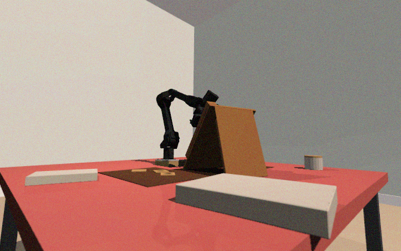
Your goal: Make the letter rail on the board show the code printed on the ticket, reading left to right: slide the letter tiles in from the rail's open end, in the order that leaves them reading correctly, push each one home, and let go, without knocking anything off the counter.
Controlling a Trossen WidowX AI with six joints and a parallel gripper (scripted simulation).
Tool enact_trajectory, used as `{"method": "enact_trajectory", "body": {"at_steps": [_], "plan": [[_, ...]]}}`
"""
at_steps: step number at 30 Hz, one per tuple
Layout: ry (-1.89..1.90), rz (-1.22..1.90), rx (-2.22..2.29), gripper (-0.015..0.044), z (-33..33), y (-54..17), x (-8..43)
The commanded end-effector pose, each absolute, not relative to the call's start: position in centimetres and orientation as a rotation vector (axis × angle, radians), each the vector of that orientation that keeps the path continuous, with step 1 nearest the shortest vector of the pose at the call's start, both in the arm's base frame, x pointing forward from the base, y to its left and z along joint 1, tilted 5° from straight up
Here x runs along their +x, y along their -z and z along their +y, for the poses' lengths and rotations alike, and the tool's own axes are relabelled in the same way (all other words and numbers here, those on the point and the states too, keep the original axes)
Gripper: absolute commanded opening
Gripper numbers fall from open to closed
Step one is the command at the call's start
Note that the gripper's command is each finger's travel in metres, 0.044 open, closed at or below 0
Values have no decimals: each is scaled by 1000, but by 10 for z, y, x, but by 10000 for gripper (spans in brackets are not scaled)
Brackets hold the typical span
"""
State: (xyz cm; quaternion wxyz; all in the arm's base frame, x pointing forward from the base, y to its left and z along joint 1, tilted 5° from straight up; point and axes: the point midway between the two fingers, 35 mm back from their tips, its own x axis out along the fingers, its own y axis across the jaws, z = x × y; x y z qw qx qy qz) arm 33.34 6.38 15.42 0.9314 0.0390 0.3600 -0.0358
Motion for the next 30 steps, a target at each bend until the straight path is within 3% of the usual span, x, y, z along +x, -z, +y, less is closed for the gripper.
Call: {"method": "enact_trajectory", "body": {"at_steps": [1, 28, 30], "plan": [[68, 741, 78, 0, 62, -152, 332], [68, 741, 77, 0, 46, -152, 331], [74, 737, 78, 53, 47, -153, 332]]}}
